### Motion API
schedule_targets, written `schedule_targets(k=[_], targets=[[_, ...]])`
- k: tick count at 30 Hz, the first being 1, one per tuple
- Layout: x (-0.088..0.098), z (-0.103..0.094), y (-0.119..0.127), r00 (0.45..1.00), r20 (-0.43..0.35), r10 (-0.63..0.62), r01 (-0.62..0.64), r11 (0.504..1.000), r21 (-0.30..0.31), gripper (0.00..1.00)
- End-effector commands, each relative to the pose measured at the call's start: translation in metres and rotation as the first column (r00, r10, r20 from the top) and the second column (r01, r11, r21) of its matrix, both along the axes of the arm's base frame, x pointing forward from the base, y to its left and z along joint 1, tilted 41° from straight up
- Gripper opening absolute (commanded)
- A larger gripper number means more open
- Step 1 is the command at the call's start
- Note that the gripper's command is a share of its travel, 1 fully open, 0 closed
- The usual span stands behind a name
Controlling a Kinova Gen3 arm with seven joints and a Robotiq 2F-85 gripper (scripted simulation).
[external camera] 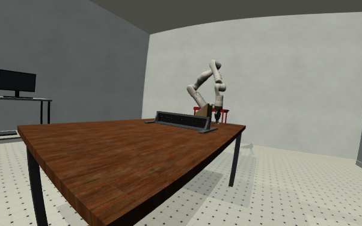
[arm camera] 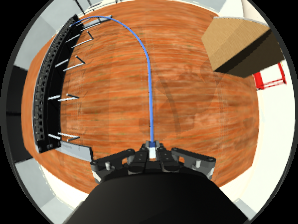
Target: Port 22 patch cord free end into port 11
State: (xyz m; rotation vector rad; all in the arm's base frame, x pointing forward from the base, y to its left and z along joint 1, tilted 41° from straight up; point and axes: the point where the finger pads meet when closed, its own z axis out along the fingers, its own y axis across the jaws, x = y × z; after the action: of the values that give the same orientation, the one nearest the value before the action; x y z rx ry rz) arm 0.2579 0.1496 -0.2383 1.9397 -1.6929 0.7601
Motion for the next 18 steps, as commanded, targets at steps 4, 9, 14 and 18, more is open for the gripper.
schedule_targets(k=[4, 9, 14, 18], targets=[[-0.001, 0.008, 0.011, 1.000, 0.002, 0.004, -0.004, 1.000, 0.008, 0.00], [-0.001, 0.014, 0.016, 1.000, 0.002, 0.004, -0.004, 1.000, 0.008, 0.00], [-0.002, 0.017, 0.019, 1.000, 0.002, 0.004, -0.004, 1.000, 0.008, 0.00], [-0.002, 0.020, 0.021, 1.000, 0.002, 0.004, -0.004, 1.000, 0.008, 0.00]])
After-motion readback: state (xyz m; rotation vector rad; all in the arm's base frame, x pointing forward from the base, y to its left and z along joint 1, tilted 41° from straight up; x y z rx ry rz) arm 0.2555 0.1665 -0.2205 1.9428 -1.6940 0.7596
